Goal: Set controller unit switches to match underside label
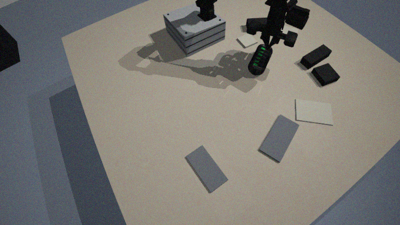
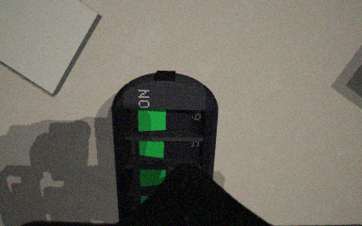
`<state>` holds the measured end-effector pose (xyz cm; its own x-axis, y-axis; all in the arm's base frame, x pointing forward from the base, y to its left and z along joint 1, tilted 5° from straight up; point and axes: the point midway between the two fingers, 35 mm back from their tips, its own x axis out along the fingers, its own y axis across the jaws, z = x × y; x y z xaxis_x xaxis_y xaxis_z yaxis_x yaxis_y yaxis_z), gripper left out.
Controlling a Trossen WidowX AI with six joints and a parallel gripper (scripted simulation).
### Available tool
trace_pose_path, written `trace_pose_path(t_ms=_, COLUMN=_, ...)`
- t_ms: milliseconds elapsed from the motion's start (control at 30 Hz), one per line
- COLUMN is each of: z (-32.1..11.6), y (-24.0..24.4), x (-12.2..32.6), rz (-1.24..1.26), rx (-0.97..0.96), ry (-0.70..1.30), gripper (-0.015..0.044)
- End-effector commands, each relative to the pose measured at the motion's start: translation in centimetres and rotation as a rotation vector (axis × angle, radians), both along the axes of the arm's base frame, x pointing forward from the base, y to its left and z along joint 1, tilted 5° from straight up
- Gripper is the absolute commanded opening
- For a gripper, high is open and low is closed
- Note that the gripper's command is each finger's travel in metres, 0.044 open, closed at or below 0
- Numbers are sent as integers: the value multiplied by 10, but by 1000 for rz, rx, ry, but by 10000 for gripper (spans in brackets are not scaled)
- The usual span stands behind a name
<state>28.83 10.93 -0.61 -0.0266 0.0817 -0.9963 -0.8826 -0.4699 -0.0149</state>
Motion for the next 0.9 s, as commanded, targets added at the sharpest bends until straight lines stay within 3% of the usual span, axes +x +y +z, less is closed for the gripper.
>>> trace_pose_path(t_ms=0, z=-10, y=-1, x=-2, rz=2, rx=-9, ry=9, gripper=0)
trace_pose_path(t_ms=867, z=-30, y=1, x=-3, rz=3, rx=-9, ry=8, gripper=0)
